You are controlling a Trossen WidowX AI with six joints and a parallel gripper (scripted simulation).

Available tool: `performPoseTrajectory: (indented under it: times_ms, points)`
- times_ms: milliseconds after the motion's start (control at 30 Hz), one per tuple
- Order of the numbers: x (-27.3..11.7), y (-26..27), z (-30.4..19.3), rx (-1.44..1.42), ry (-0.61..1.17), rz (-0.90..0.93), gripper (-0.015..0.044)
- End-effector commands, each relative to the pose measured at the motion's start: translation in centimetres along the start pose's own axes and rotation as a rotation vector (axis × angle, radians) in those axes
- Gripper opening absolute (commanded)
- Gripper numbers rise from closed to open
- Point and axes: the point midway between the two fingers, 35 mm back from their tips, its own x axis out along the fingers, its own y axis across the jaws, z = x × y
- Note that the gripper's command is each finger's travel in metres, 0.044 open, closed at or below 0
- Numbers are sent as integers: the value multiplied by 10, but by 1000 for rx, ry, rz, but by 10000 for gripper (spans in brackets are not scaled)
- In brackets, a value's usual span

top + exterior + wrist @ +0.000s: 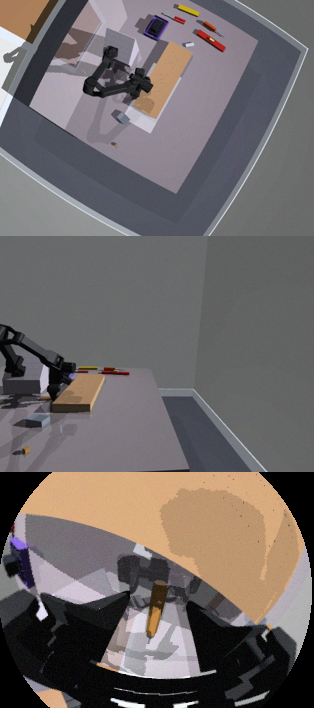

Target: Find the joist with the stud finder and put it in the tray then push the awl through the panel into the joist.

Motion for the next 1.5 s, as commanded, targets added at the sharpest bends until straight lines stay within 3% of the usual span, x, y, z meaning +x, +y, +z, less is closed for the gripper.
performPoseTrajectory:
  times_ms: [0, 267, 500, 1267, 1467]
  points:
    - [1, 1, -1, -7, 4, -1, 256]
    - [1, 1, -1, -7, 4, -1, 46]
    - [0, 1, -1, -7, 3, -1, 0]
    - [-118, 2, -7, -8, 2, 6, 0]
    - [-114, 4, -6, -18, 6, 6, 0]
